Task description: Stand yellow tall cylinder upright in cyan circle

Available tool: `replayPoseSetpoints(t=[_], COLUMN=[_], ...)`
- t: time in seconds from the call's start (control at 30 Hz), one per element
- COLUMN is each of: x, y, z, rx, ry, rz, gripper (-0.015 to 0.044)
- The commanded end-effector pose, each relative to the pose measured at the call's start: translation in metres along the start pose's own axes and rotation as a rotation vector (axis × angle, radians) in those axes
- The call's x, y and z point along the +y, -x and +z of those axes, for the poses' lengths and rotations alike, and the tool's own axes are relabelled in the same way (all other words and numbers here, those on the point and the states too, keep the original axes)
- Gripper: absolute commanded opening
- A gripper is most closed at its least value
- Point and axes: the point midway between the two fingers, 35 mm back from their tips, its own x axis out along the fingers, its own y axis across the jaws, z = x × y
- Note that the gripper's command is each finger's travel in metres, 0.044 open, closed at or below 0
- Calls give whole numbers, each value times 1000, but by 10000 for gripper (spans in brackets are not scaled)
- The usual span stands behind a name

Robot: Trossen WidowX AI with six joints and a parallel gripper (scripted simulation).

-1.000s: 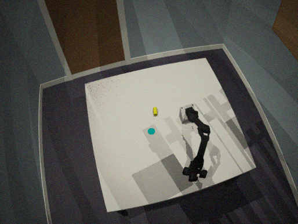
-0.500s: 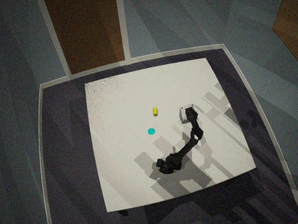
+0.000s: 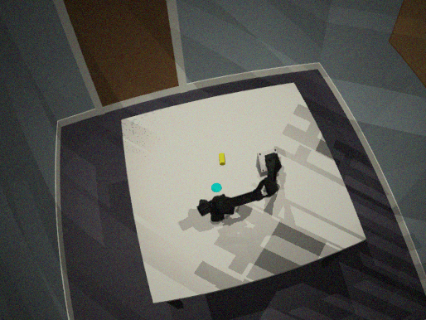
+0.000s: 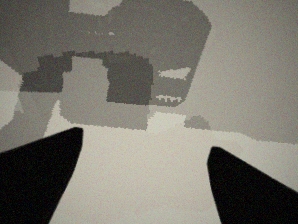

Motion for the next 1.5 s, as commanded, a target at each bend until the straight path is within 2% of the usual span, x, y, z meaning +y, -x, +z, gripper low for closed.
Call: replayPoseSetpoints(t=[0.0,0.43,0.9,1.13,1.37,1.47], x=[-25,-54,-14,-12,-5,-2], y=[1,20,31,28,-69,-79], z=[-54,-208,-343,-348,-334,-332], rx=[35,23,-129,-139,-142,-144], ry=[12,79,171,176,177,177], rz=[11,55,70,68,68,69], gripper=[309,309,309,309,309,309])
